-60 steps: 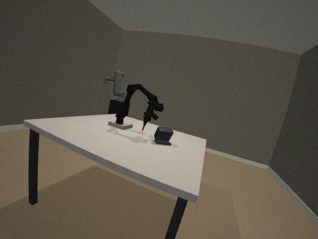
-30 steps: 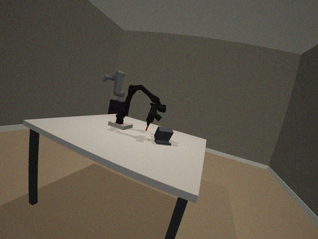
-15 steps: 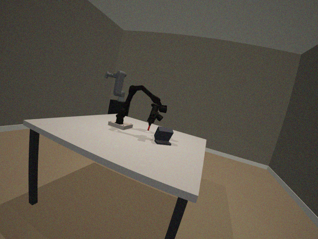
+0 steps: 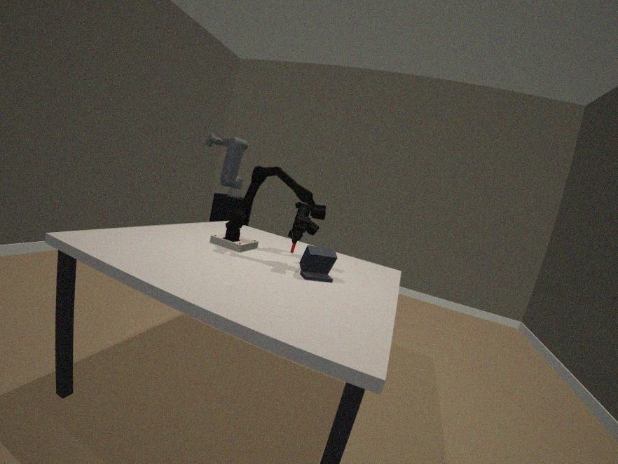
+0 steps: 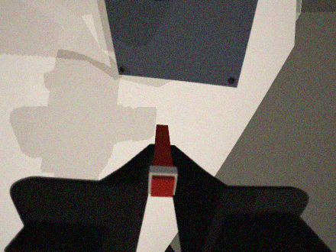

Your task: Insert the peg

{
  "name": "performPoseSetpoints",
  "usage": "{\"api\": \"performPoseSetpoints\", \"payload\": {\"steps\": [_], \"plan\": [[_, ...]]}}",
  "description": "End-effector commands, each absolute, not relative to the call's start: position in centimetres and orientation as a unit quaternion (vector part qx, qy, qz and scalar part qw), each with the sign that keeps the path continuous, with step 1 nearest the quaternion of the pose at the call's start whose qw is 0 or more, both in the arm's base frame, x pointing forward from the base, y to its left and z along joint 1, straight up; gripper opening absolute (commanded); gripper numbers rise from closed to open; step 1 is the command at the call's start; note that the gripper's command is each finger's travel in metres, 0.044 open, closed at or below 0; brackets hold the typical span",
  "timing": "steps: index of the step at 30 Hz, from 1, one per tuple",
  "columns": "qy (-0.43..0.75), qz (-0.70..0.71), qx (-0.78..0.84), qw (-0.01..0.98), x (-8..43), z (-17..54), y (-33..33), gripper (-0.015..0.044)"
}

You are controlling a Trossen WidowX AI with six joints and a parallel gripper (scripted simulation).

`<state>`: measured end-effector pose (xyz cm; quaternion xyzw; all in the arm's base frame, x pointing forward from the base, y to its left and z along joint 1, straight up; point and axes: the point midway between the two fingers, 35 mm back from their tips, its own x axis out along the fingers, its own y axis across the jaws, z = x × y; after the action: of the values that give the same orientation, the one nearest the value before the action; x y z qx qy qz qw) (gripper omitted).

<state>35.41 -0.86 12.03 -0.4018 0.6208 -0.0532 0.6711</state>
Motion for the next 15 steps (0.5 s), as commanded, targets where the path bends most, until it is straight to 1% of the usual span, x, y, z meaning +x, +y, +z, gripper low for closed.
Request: {"api": "performPoseSetpoints", "payload": {"steps": [1, 15], "plan": [[0.614, -0.058, -0.409, 0.673, 35.6, 12.1, -0.3, 0.0000], [0.589, -0.070, -0.437, 0.676, 36.1, 12.3, 1.6, 0.0000]]}}
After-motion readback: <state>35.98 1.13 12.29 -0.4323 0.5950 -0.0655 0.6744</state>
